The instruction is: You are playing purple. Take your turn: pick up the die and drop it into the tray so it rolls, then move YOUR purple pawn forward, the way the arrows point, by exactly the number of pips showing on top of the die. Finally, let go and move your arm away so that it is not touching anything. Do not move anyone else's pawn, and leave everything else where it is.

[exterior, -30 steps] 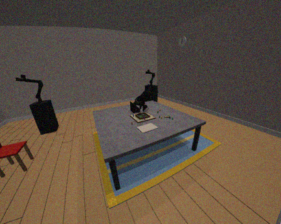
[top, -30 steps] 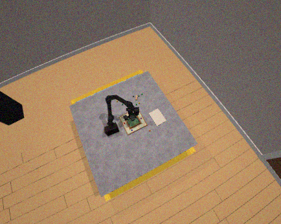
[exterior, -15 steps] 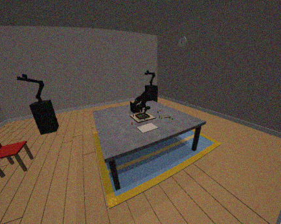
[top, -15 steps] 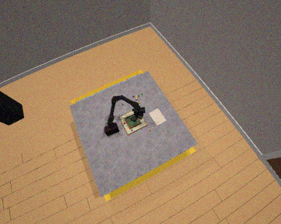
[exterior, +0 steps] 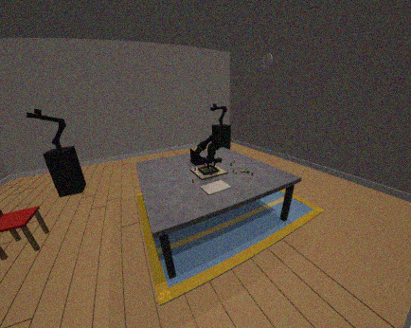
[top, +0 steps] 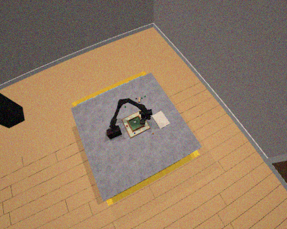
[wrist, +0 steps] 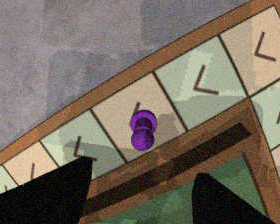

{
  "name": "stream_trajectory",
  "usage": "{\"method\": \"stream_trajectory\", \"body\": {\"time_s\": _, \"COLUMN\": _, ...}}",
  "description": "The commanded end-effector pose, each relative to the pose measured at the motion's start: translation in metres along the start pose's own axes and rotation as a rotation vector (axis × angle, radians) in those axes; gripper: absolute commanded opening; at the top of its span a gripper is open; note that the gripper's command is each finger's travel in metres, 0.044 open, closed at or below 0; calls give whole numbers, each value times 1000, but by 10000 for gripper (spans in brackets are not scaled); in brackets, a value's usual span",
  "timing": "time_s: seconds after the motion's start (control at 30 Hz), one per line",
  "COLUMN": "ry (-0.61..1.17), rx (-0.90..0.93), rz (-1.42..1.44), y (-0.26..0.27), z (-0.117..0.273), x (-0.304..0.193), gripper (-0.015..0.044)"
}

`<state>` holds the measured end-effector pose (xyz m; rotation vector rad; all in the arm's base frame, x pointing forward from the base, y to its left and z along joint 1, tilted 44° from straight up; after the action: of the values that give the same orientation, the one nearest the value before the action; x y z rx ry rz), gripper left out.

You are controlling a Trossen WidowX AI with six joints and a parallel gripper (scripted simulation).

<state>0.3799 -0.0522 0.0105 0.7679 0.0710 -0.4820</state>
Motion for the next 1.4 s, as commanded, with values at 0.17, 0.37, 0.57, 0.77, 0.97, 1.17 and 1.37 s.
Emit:
{"method": "stream_trajectory", "body": {"time_s": 0.17, "ry": 5, "rx": 7, "rz": 4, "y": 2, "z": -15, "x": 0, "gripper": 200}}
{"method": "stream_trajectory", "body": {"time_s": 0.37, "ry": 5, "rx": 7, "rz": 4, "y": 2, "z": -25, "x": 0, "gripper": 200}}
{"method": "stream_trajectory", "body": {"time_s": 0.57, "ry": 5, "rx": 7, "rz": 4, "y": 2, "z": -35, "x": 1, "gripper": 200}}
{"method": "stream_trajectory", "body": {"time_s": 0.77, "ry": 5, "rx": 8, "rz": 4, "y": 2, "z": -45, "x": 0, "gripper": 200}}
{"method": "stream_trajectory", "body": {"time_s": 0.97, "ry": 6, "rx": 8, "rz": 4, "y": 2, "z": -54, "x": 0, "gripper": 200}}
{"method": "stream_trajectory", "body": {"time_s": 1.17, "ry": 6, "rx": 8, "rz": 4, "y": 2, "z": -54, "x": 0, "gripper": 69}}
{"method": "stream_trajectory", "body": {"time_s": 1.37, "ry": 6, "rx": 8, "rz": 4, "y": 2, "z": -54, "x": 0, "gripper": 29}}
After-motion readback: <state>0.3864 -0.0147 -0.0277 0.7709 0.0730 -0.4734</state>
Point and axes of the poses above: the point midway between the two fingers, 35 mm back from their tips, its own z axis back along the fingers, its own y axis across the jaws, x = y × z, the point moved 2 cm from there along z, back along the fingers, and after that the axes turned 13 degrees about z, right-handed, at the moved point
